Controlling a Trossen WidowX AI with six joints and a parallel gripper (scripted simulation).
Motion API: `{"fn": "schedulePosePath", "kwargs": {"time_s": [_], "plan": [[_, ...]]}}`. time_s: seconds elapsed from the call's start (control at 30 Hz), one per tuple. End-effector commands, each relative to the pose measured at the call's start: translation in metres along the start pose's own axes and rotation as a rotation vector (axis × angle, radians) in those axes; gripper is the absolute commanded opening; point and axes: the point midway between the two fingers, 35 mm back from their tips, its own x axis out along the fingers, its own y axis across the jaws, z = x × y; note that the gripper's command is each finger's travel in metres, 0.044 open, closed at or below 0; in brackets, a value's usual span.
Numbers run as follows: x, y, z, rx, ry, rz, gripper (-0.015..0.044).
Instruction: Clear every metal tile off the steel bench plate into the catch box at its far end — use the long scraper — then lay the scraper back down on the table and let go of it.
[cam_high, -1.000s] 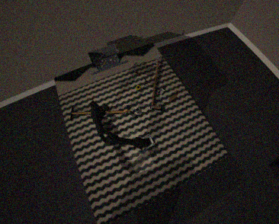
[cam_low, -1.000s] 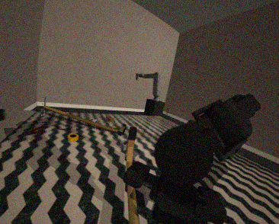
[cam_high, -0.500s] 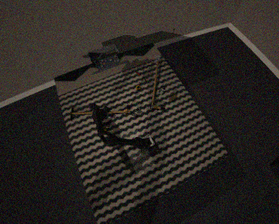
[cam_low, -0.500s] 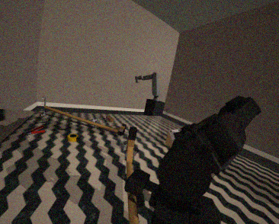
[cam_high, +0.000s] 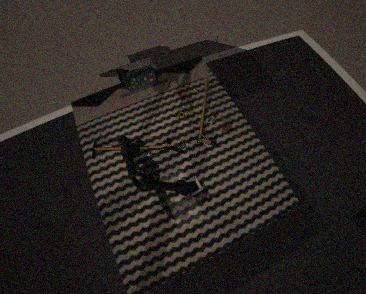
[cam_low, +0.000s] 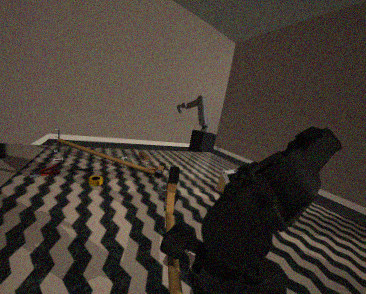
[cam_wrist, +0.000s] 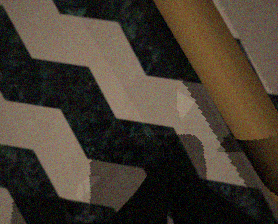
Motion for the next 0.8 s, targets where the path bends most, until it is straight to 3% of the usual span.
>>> {"fn": "schedulePosePath", "kwargs": {"time_s": [0.0, 0.77], "plan": [[0.001, -0.005, 0.004, -0.001, -0.001, -0.004, 0.0], [0.003, -0.022, 0.019, -0.002, -0.001, -0.005, 0.0]]}}
